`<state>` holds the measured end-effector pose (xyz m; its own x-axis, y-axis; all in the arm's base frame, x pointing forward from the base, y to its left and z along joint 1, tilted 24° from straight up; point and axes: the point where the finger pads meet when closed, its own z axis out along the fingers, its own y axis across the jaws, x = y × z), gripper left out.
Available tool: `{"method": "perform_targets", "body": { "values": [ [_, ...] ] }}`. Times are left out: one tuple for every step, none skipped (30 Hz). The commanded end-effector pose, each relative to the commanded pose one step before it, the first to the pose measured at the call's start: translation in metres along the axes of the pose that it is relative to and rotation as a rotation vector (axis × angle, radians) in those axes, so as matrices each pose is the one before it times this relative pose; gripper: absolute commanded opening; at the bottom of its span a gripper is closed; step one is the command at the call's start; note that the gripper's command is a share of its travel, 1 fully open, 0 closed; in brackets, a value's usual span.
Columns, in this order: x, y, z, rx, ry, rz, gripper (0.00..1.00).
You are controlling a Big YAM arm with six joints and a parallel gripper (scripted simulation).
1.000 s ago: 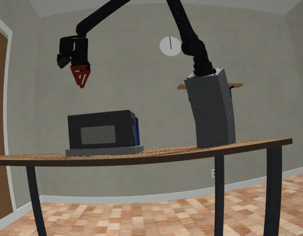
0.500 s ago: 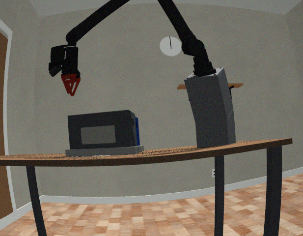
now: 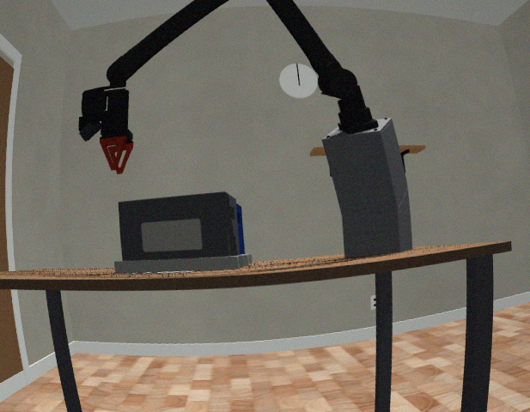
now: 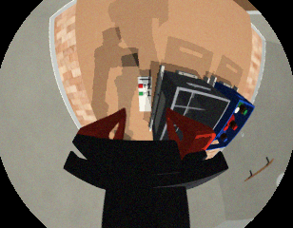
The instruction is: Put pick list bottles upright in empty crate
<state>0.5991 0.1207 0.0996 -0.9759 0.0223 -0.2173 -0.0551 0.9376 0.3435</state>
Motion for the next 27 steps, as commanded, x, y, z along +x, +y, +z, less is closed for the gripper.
{"method": "perform_targets", "body": {
  "values": [
    [-0.02495, 0.01788, -0.03246, -0.01174, -0.06508, -0.03819, 0.61],
    [-0.00016, 0.00071, -0.00086, -0.00032, -0.00142, 0.00007, 0.61],
    [-0.00005, 0.00036, -0.00021, -0.00014, -0.00026, -0.00019, 0.61],
    [-0.00006, 0.00038, -0.00027, -0.00015, -0.00038, -0.00024, 0.61],
    [0.0, 0.0, 0.0, 0.0, 0.0, 0.0, 0.61],
    [0.0, 0.0, 0.0, 0.0, 0.0, 0.0, 0.61],
    [-0.00006, 0.00038, -0.00028, -0.00015, -0.00039, -0.00024, 0.61],
    [0.00002, 0.0003, -0.00004, -0.00011, 0.00002, -0.0001, 0.61],
    [0.00003, 0.00027, 0.00001, -0.00009, 0.00012, -0.00006, 0.61],
    [0.00003, 0.00027, 0.00002, -0.00009, 0.00012, -0.00006, 0.61],
    [0.00003, 0.00028, 0.00002, -0.00009, 0.00012, -0.00007, 0.61],
    [0.00003, 0.00027, 0.00002, -0.00009, 0.00012, -0.00007, 0.61],
    [0.00003, 0.00027, 0.00001, -0.00009, 0.00012, -0.00006, 0.61],
    [0.00003, 0.00027, 0.00002, -0.00009, 0.00012, -0.00006, 0.61],
    [0.00003, 0.00028, 0.00002, -0.00009, 0.00012, -0.00007, 0.61],
    [0.00003, 0.00027, 0.00002, -0.00009, 0.00012, -0.00006, 0.61],
    [0.00003, 0.00027, 0.00002, -0.00009, 0.00012, -0.00006, 0.61],
    [0.00002, 0.00027, 0.00002, -0.00009, 0.00012, -0.00006, 0.61],
    [0.00002, 0.00028, 0.00002, -0.00009, 0.00012, -0.00007, 0.61],
    [0.00002, 0.00028, 0.00002, -0.00009, 0.00012, -0.00006, 0.61],
    [0.00002, 0.00027, 0.00001, -0.00009, 0.00011, -0.00006, 0.61],
    [0.0, 0.0, 0.0, 0.0, 0.0, 0.0, 0.61],
    [0.0, 0.0, 0.0, 0.0, 0.0, 0.0, 0.61],
    [0.00001, 0.00023, 0.0, -0.00007, 0.00009, 0.0, 0.61],
    [-0.00001, 0.00016, -0.00002, -0.00003, 0.00005, 0.00011, 0.61],
    [-0.00002, 0.00009, -0.00004, 0.0, 0.00001, 0.00019, 0.61],
    [-0.00005, -0.00003, -0.00008, 0.00005, -0.00006, 0.00036, 0.61]
  ]
}}
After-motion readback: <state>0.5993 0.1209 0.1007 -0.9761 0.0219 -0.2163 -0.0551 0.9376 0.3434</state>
